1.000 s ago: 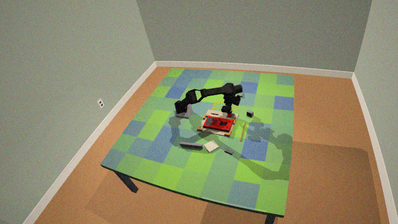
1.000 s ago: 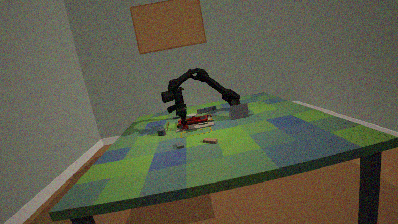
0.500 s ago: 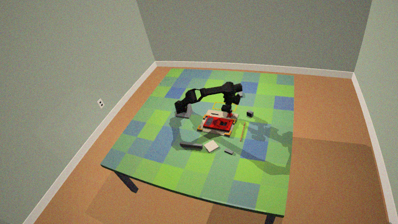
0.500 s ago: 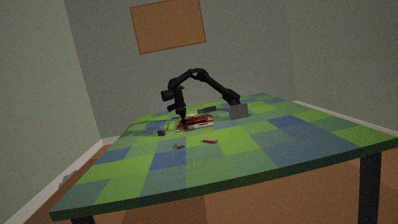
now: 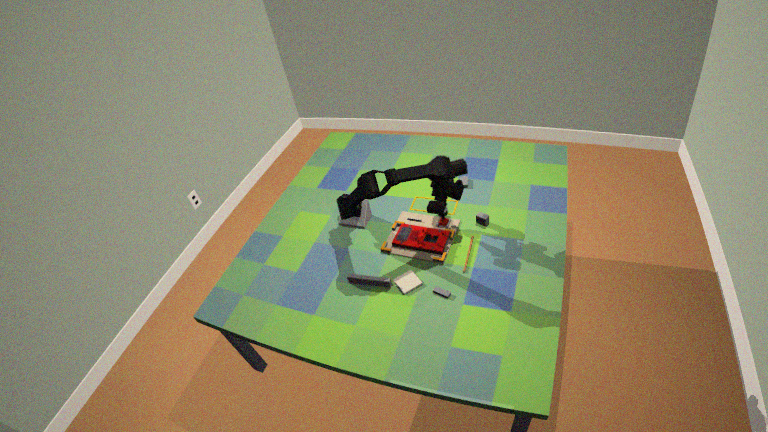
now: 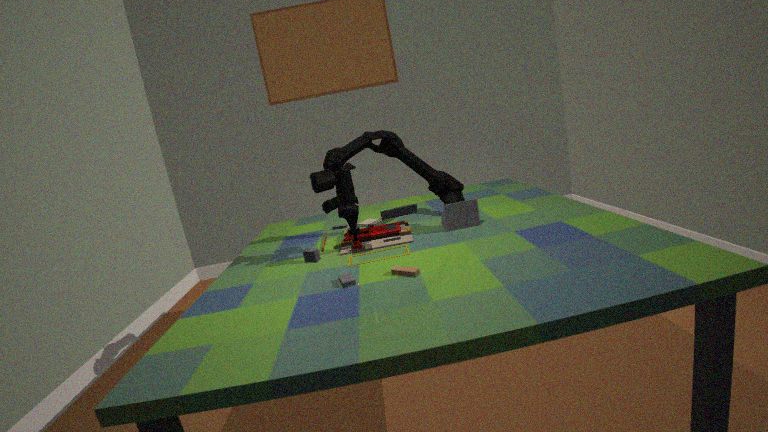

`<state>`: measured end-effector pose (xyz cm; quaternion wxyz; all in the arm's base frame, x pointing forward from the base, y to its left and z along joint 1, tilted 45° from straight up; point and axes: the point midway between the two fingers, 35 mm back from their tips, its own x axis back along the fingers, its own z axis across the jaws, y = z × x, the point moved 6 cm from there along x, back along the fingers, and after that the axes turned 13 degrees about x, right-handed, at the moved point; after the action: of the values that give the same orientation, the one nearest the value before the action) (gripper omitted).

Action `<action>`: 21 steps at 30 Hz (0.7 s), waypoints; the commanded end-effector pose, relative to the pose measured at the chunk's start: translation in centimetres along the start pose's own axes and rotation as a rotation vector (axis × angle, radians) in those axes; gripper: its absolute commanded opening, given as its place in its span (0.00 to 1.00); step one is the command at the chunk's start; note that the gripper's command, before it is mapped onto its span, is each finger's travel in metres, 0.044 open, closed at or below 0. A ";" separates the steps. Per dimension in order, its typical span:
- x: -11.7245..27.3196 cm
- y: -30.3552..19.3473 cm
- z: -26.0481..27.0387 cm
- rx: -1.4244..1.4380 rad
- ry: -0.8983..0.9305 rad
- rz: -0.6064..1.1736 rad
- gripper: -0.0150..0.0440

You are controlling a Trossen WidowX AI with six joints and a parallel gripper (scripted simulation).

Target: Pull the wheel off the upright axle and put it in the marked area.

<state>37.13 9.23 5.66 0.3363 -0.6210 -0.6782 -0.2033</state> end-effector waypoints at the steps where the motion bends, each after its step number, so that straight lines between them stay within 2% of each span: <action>1: 0.4 0.0 -0.1 -0.008 0.006 -0.005 0.25; 21: 1.9 0.0 -0.1 -0.007 0.006 -0.006 0.25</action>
<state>37.08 9.90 6.48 0.3362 -0.6207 -0.6784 -0.2035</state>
